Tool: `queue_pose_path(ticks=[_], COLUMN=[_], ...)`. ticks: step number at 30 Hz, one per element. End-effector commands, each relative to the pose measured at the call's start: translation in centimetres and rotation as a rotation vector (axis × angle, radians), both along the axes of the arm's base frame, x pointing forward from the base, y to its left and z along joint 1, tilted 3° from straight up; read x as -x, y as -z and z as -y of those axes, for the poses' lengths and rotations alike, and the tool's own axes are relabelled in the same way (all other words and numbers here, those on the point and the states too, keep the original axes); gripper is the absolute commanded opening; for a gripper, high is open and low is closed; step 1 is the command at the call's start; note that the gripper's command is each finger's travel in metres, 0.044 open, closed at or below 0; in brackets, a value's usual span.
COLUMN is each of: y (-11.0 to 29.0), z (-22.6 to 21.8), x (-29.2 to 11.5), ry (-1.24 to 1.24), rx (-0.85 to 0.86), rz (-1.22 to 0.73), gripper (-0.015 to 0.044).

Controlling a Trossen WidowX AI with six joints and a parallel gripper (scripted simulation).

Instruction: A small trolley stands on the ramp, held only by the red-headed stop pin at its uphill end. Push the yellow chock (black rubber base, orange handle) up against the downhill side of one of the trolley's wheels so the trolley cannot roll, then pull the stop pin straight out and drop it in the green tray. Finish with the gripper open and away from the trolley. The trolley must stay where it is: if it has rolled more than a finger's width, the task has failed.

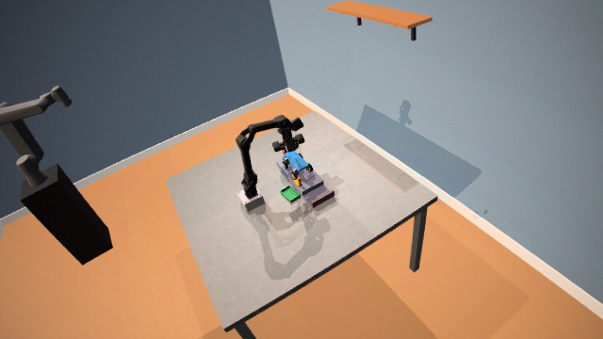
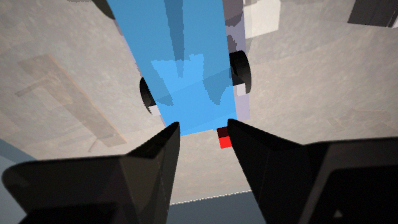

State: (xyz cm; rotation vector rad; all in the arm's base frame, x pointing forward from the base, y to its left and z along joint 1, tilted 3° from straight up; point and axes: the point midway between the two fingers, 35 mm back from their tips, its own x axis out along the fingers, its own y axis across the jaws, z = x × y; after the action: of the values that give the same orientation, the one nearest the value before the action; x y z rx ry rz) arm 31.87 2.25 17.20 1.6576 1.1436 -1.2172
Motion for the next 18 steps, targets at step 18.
queue_pose_path(ticks=[18], y=[0.5], z=[-4.4], x=[1.0], ry=[-0.229], rx=[-0.025], rz=[-0.005], gripper=[0.0190])
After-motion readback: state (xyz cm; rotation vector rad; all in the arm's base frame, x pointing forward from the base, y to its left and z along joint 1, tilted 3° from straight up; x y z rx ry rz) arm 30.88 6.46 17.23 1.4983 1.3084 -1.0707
